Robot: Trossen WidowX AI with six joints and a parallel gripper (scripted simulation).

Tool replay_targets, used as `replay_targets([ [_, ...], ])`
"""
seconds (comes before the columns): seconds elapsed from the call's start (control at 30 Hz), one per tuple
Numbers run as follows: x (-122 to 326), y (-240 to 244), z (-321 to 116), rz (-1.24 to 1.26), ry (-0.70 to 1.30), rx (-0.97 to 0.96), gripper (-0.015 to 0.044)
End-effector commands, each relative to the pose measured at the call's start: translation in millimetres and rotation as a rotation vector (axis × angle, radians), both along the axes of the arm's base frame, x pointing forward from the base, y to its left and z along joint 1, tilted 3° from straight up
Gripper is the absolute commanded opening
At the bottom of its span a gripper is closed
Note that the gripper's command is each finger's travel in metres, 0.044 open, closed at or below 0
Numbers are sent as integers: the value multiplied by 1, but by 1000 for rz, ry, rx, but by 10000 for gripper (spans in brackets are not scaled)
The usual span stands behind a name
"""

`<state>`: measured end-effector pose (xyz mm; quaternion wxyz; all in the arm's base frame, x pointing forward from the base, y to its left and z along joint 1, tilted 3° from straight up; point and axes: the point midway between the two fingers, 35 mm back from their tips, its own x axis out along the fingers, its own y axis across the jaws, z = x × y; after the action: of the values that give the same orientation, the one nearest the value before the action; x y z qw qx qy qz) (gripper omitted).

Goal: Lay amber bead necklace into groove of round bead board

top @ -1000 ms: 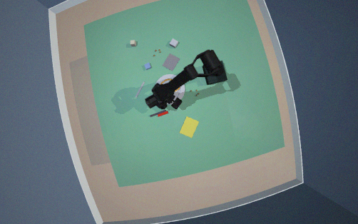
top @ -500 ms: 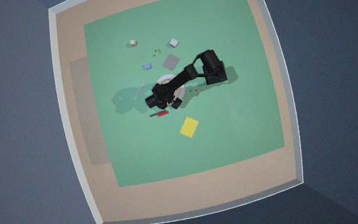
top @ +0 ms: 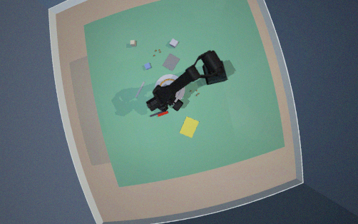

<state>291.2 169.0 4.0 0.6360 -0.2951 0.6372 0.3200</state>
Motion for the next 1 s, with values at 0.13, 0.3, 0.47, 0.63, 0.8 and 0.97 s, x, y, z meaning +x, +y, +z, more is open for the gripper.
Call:
replay_targets([
  [0.13, -1, 1, -8, -8, 3, 1, 0],
  [0.3, 1, 1, -5, -2, -5, 3, 26],
  [0.47, 1, 1, -5, -2, -5, 3, 157],
  [0.63, 1, 1, -5, -2, -5, 3, 289],
  [0.8, 0, 1, 0, -8, 3, 1, 420],
  [0.97, 0, 0, 0, -8, 3, 1, 440],
])
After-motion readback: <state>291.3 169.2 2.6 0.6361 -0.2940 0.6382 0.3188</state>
